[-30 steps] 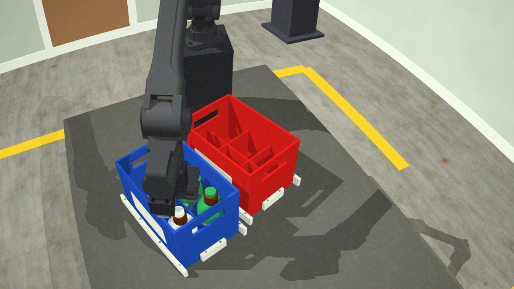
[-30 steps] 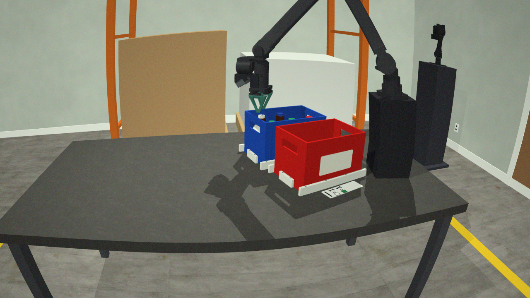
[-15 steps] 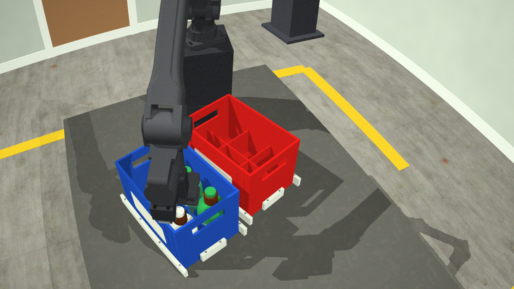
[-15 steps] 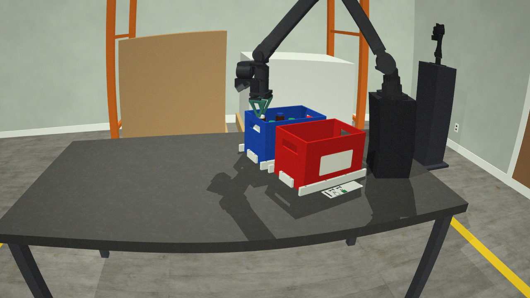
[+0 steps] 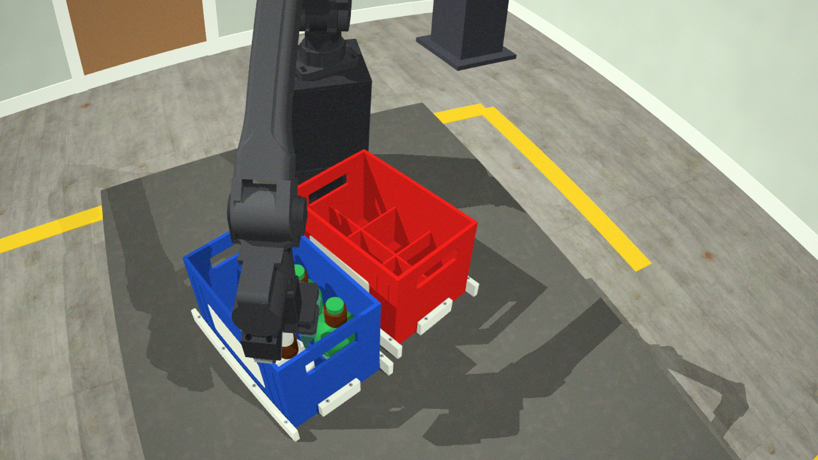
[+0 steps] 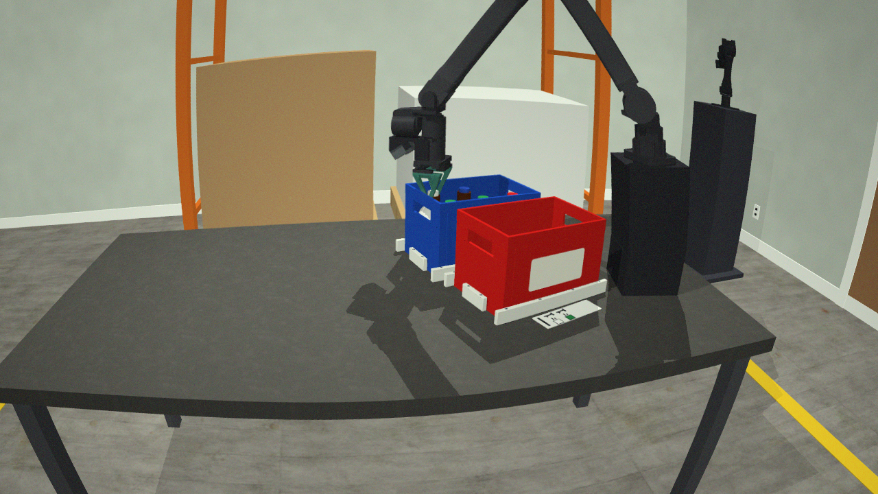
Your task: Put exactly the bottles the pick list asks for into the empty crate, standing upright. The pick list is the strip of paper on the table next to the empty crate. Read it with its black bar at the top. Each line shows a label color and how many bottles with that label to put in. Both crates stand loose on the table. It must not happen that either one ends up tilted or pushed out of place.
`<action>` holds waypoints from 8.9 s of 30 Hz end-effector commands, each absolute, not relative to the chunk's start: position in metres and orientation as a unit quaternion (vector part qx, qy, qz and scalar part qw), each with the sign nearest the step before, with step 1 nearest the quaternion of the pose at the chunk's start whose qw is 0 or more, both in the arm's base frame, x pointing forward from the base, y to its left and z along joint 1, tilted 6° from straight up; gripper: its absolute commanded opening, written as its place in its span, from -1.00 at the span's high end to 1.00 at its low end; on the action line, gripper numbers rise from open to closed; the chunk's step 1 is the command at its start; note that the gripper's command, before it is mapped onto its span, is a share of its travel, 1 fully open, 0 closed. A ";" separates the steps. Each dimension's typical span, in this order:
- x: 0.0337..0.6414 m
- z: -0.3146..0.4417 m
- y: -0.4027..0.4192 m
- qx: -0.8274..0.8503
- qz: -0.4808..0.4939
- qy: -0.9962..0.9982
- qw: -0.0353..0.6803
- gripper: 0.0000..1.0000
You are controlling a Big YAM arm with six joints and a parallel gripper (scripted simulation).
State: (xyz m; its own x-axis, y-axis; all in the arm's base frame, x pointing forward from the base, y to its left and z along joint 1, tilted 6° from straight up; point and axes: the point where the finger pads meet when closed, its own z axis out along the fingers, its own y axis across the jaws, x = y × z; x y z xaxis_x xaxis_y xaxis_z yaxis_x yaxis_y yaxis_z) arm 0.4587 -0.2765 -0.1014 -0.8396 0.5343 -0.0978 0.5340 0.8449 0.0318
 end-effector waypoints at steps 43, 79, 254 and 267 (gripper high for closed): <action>0.482 -0.097 -0.285 0.281 -0.005 0.957 0.073 1.00; 0.469 -0.060 -0.279 0.279 -0.005 0.958 0.067 1.00; 0.465 0.131 -0.296 0.280 -0.010 0.956 0.089 1.00; 0.465 0.132 -0.296 0.280 -0.010 0.956 0.089 1.00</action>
State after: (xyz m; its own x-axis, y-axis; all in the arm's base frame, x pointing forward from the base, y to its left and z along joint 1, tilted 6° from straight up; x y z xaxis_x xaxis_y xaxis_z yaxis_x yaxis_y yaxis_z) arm 0.4408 -0.2689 0.0646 -0.8457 0.5325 -0.0360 0.5318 0.8464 0.0279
